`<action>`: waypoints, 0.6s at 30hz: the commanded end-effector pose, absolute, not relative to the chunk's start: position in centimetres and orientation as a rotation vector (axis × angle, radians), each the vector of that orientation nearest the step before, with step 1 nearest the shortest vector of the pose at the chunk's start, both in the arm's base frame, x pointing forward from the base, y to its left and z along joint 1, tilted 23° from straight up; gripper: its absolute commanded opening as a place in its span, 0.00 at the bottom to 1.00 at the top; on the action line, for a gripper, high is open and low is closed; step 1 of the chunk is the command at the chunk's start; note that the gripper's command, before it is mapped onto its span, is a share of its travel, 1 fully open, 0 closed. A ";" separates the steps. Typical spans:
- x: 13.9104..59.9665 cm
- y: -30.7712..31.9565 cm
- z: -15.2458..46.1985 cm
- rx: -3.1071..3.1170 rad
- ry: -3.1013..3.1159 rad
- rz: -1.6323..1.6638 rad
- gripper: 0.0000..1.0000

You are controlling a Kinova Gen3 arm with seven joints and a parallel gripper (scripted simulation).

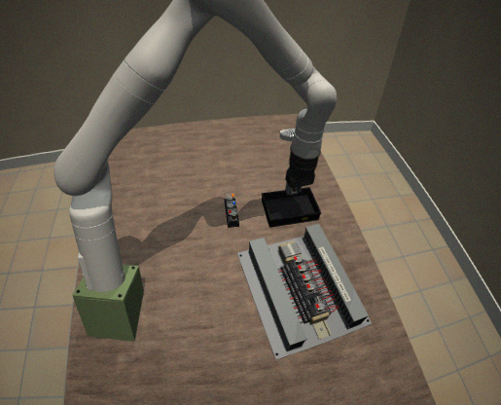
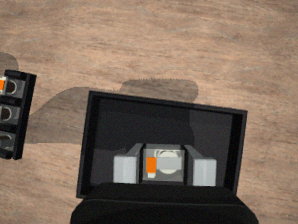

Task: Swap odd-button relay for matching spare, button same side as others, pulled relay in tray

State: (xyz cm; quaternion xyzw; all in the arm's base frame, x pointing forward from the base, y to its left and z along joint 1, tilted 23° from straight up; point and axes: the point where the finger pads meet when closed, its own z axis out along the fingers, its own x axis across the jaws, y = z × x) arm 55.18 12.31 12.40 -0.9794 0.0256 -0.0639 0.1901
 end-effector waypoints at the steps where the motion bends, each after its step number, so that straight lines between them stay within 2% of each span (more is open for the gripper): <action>1: 55.0 11.8 12.5 -2.757 0.062 -0.186 0.00; 18: 55.0 11.6 12.4 -2.757 0.062 -0.185 0.00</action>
